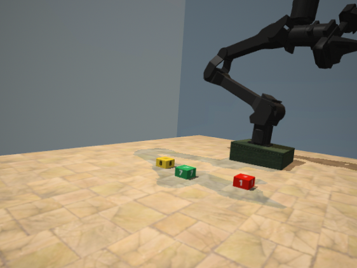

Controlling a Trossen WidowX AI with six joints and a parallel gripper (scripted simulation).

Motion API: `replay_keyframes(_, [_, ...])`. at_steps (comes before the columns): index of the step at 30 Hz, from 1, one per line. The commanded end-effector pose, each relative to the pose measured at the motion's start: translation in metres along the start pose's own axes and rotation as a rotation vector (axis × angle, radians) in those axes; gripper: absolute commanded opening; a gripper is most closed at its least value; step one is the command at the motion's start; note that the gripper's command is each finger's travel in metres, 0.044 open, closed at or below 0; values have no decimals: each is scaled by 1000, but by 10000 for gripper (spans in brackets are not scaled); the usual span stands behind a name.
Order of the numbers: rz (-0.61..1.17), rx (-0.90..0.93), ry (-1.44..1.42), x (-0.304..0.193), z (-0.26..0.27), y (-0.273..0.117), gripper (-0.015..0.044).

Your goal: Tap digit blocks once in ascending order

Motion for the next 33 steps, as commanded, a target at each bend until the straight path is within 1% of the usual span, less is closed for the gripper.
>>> replay_keyframes(1, [1,10,8,-1,1,1,400])
replay_keyframes(3, [11,86,70,-7,7,8,400])
replay_keyframes(9, [110,427,397,-38,46,35,400])
replay_keyframes(14, [260,686,712,-69,90,44,400])
replay_keyframes(18, [424,869,985,-94,132,40,400])
replay_keyframes(21, [571,989,1198,-112,165,28,400])
replay_keyframes(25, [799,1121,1491,-131,210,2,400])
replay_keyframes(29, [1058,1216,1784,-144,253,-35,400])
replay_keyframes(33, [1334,1267,2065,-148,291,-79,400])
Point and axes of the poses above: the point midway between the two fingers, 35 mm back from their tips, its own y axis out along the fingers, its own z axis across the jaws, x = y × z, the point moved 7 cm from there along -y, back along the fingers, and after that the axes turned 4 degrees about -y, right-handed, at the moved point
